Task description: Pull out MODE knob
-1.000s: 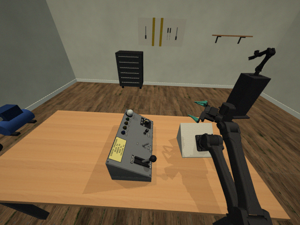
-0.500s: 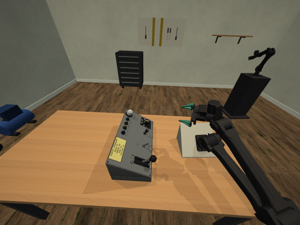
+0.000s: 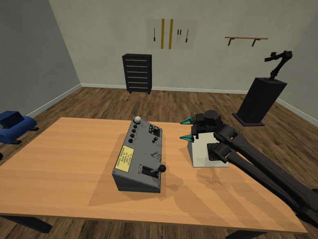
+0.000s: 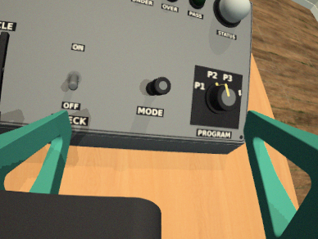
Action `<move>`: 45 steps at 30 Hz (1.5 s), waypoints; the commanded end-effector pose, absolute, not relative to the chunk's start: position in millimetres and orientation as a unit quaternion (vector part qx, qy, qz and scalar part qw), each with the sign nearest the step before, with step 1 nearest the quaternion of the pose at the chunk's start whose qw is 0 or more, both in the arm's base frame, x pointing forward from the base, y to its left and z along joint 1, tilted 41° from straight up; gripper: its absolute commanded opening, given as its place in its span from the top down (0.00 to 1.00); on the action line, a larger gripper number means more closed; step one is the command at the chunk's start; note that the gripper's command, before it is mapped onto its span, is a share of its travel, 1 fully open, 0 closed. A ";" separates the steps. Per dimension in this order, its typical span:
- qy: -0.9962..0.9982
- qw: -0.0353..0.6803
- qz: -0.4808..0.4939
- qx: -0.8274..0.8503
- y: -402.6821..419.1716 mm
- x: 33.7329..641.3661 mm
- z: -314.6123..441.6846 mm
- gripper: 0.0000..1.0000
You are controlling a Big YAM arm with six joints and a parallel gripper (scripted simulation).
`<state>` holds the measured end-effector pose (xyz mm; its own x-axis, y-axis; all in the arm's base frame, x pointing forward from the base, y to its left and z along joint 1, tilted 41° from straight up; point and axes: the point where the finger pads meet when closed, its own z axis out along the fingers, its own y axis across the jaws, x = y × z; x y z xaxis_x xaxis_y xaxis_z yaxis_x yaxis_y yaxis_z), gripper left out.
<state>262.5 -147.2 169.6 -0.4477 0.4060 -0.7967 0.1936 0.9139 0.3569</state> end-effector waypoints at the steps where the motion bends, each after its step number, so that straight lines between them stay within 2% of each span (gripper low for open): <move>1: 0.826 0.517 0.114 0.191 -156.9 291.6 207.7 0.00; 17: 0.828 0.450 0.274 0.192 -47.0 357.2 214.4 0.00; 45: 0.828 0.442 0.286 0.192 -36.0 361.0 214.9 0.00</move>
